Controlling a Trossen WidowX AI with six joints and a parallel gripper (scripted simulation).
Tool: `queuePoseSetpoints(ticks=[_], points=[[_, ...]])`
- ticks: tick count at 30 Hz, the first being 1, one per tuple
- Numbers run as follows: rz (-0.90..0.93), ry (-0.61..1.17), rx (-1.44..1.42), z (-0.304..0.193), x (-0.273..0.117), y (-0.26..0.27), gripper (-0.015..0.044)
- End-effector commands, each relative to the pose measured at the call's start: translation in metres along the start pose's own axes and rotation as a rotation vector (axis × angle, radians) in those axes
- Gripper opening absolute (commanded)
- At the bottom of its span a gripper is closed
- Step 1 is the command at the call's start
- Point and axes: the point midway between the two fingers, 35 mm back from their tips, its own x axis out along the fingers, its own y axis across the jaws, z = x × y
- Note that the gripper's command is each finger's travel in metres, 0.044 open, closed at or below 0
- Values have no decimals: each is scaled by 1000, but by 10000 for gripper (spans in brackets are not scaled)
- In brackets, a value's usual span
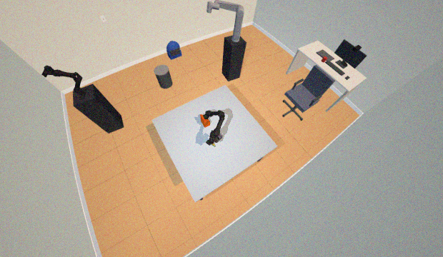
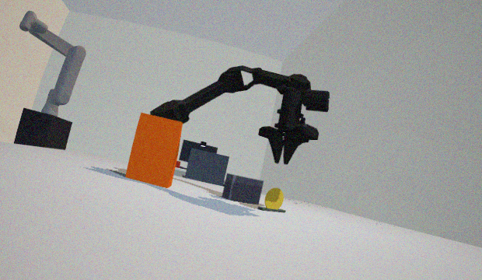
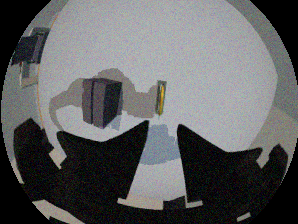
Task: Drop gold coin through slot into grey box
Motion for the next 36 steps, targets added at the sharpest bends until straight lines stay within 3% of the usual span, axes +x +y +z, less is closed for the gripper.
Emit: queuePoseSetpoints(ticks=[1,3,10,36], points=[[1,2,-14,4,11,1,161],[3,2,-15,3,32,2,161],[3,1,-15,4,48,2,161],[3,1,-15,5,87,1,161]])
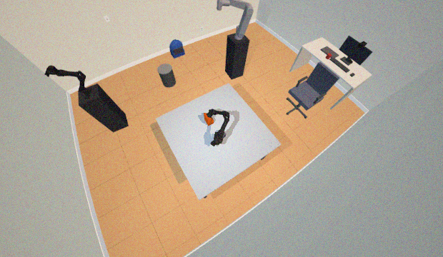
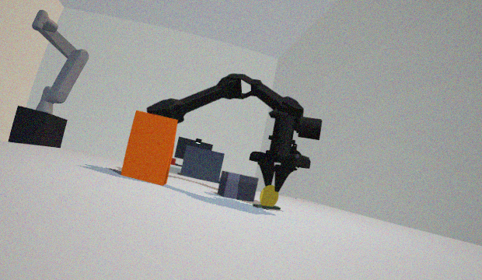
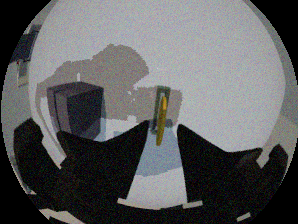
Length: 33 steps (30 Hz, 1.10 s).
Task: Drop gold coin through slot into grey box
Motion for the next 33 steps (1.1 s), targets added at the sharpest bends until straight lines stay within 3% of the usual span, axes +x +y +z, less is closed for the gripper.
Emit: queuePoseSetpoints(ticks=[1,22,28,33], points=[[9,2,11,-2,8,1,161],[13,0,10,-3,40,3,161],[13,0,10,-3,40,3,3],[13,0,10,-3,40,3,0]])
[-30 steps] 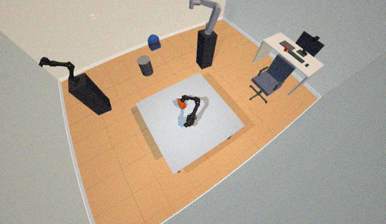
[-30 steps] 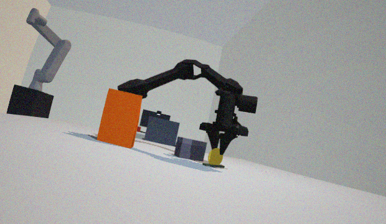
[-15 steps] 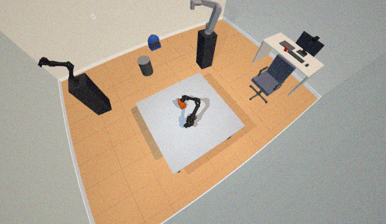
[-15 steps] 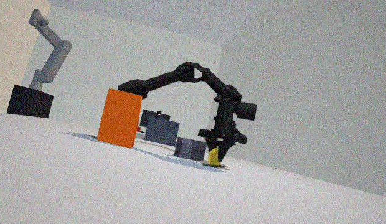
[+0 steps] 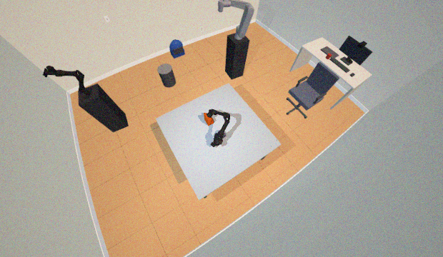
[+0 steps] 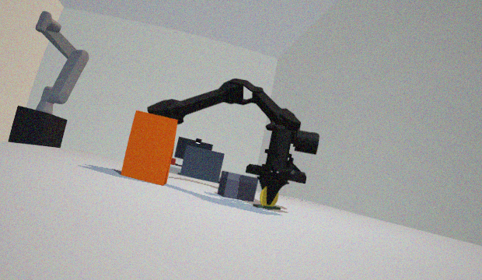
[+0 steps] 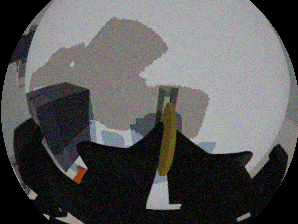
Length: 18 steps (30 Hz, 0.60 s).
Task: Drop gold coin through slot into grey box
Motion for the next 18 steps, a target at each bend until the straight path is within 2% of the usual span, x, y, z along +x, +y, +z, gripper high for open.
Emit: queuePoseSetpoints(ticks=[1,18], points=[[2,-1,6,0,1,0,0],[-2,0,6,2,-33,-3,0]])
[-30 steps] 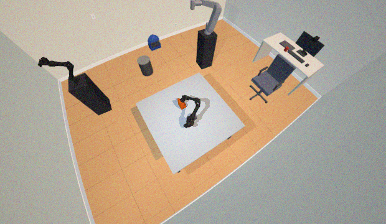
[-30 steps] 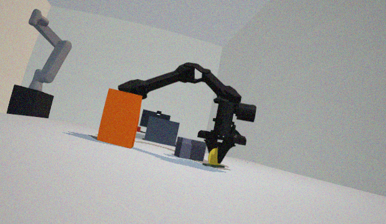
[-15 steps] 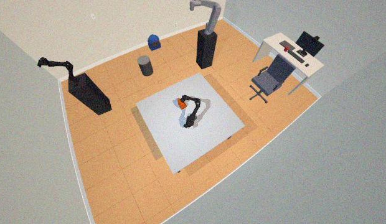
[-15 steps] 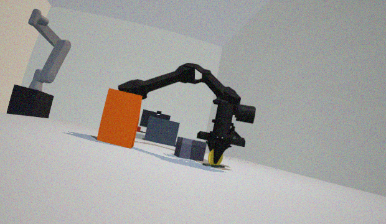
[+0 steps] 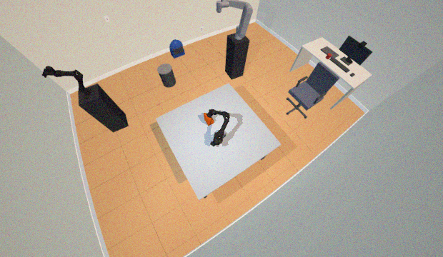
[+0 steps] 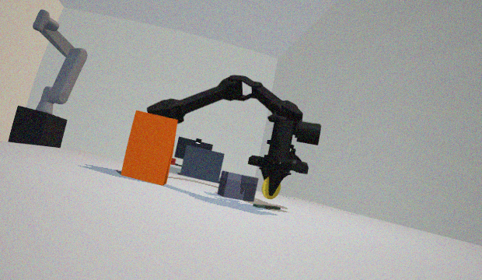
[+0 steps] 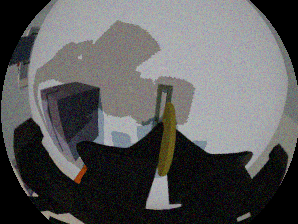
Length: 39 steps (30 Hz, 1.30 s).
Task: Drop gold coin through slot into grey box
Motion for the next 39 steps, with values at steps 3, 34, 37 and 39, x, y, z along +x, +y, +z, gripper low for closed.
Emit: queuePoseSetpoints(ticks=[3,34,37,39], points=[[-8,0,-10,2,-15,-1,0],[-7,1,189,-2,-70,-5,0],[-7,1,197,-2,-71,-5,0],[-7,1,197,-2,-71,-3,0]])
